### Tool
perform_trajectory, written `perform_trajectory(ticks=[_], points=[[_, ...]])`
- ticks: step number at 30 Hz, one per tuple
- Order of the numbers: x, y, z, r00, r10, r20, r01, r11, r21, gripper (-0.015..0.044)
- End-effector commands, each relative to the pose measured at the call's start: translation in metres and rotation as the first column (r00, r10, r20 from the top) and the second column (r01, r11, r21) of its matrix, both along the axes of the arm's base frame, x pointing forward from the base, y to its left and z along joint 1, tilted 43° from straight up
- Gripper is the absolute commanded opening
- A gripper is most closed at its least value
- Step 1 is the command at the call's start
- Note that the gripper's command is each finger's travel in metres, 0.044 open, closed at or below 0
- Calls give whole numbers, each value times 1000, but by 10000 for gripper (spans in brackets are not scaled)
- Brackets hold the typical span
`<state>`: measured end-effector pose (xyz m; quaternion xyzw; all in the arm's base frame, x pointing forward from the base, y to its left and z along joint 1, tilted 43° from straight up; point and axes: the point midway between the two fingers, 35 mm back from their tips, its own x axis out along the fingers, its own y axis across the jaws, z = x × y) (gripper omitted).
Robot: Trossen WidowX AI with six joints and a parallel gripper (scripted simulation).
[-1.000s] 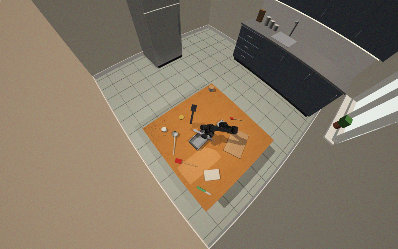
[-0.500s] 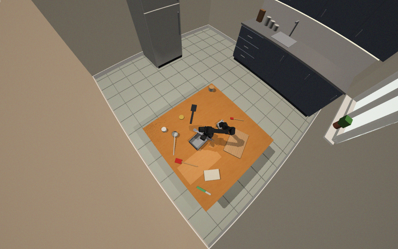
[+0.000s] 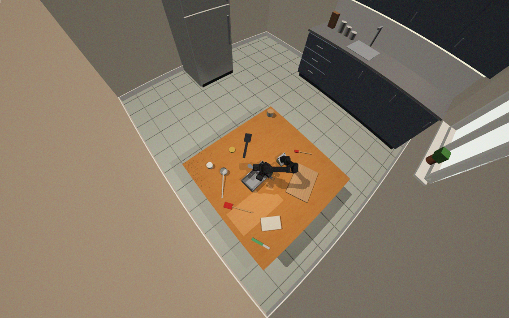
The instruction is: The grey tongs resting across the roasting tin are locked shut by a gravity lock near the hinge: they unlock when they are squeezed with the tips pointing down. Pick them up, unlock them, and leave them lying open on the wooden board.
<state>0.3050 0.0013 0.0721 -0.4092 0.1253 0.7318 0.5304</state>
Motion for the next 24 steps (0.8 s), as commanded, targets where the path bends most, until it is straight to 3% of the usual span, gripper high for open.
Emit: perform_trajectory(ticks=[1,24], points=[[0,0,1,1000,-2,-1,2,1000,-1,-150],[-33,60,109,959,-256,-119,251,966,-53,-150]])
